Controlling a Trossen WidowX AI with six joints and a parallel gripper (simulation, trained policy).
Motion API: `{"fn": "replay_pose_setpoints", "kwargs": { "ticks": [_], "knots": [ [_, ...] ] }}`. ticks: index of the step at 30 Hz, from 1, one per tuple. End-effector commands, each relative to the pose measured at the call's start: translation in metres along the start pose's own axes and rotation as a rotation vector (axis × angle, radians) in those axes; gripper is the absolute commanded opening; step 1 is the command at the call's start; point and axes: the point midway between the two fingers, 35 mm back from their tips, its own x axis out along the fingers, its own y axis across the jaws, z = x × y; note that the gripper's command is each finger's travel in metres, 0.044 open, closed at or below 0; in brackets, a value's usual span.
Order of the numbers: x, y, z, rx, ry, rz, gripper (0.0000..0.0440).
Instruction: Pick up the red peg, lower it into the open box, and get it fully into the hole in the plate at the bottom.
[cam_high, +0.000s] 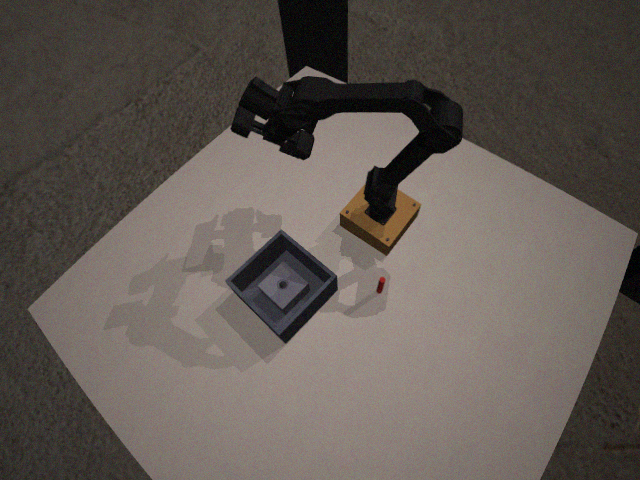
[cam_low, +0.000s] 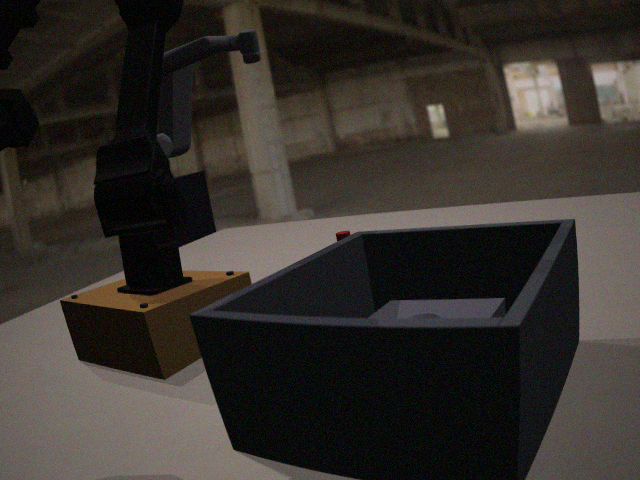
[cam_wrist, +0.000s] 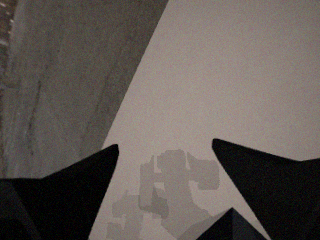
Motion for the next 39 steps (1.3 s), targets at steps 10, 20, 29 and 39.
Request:
{"fn": "replay_pose_setpoints", "kwargs": {
  "ticks": [10, 20, 29, 39],
  "knots": [
    [-0.028, 0.004, -0.077, -0.415, 0.105, 0.007, 0.044],
    [-0.06, -0.011, -0.138, -0.749, 0.208, 0.033, 0.044],
    [-0.093, -0.043, -0.189, -1.044, 0.313, 0.05, 0.044],
    [-0.131, -0.101, -0.231, -1.345, 0.431, 0.025, 0.044]
  ]
}}
